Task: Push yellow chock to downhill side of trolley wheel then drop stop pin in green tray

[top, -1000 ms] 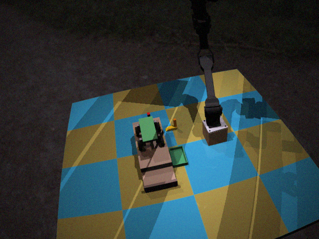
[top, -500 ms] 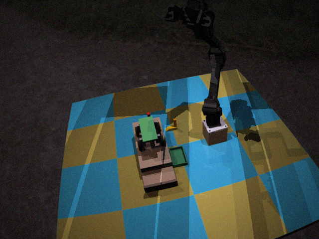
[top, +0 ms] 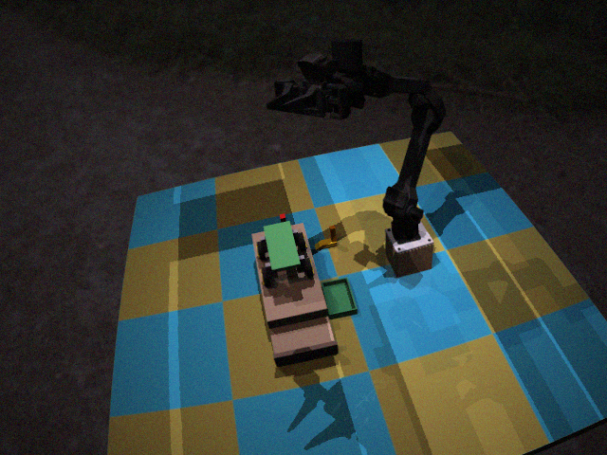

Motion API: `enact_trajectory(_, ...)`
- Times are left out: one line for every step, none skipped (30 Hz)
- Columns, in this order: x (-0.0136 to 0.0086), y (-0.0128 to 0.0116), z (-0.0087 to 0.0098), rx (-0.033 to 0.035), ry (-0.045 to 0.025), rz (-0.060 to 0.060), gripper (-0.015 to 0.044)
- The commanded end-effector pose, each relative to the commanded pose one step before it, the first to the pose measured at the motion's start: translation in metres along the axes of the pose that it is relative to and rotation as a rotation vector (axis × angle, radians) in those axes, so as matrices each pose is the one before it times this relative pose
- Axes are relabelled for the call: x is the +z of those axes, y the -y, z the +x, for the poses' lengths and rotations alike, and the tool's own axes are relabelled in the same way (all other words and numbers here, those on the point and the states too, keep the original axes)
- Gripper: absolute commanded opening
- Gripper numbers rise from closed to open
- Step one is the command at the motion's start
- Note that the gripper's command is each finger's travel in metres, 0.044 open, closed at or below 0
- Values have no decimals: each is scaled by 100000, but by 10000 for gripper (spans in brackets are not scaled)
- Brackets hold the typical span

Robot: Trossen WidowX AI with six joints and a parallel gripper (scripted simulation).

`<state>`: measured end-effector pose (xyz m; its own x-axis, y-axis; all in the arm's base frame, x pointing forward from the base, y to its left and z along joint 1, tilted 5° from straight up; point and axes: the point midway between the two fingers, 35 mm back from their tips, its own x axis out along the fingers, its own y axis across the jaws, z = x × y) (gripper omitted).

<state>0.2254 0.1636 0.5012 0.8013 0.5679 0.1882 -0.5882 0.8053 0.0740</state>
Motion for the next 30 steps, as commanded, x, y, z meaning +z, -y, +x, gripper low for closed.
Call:
enact_trajectory(-3979,3074,1189,-10568,-12540,6100,190)
enact_trajectory(-884,880,362,-2954,-2958,1710,190)
enact_trajectory(-859,904,366,-3011,-2905,1794,190)
enact_trajectory(-833,927,370,-3064,-2853,1878,190)
enact_trajectory(-703,967,291,-3310,-2564,1045,190)
enact_trajectory(-688,977,295,-3329,-2537,1116,190)
enact_trajectory(-672,987,299,-3345,-2511,1186,190)
enact_trajectory(-657,995,303,-3358,-2486,1257,190)
enact_trajectory(-640,1001,306,-3362,-2457,1324,190)
enact_trajectory(-588,950,293,-3178,-2295,1311,190)
enact_trajectory(-478,795,250,-2651,-1896,1139,190)
enact_trajectory(-446,695,255,-2263,-1746,1365,190)
enact_trajectory(-535,838,315,-2707,-2104,1793,190)
enact_trajectory(-587,955,356,-3072,-2346,2088,190)
enact_trajectory(-606,1027,380,-3289,-2465,2299,190)
enact_trajectory(-590,1039,388,-3309,-2450,2420,190)
enact_trajectory(-572,1010,402,-3171,-2406,2651,190)
enact_trajectory(-551,979,413,-3036,-2353,2859,190)
enact_trajectory(-526,982,415,-3030,-2307,2945,190)
enact_trajectory(-501,989,416,-3043,-2264,3013,190)
enact_trajectory(-476,995,417,-3054,-2222,3079,190)
enact_trajectory(-451,999,417,-3062,-2182,3144,190)
enact_trajectory(-426,1003,418,-3067,-2142,3208,190)
enact_trajectory(-402,1005,418,-3071,-2104,3270,190)
enact_trajectory(-391,1042,432,-3180,-2139,3449,190)
enact_trajectory(-370,1053,436,-3211,-2123,3548,190)
enact_trajectory(-345,1052,436,-3208,-2086,3611,190)
enact_trajectory(-320,1050,435,-3204,-2052,3672,190)
enact_trajectory(-295,1047,435,-3197,-2020,3731,190)
enact_trajectory(-272,1043,434,-3189,-1989,3788,190)
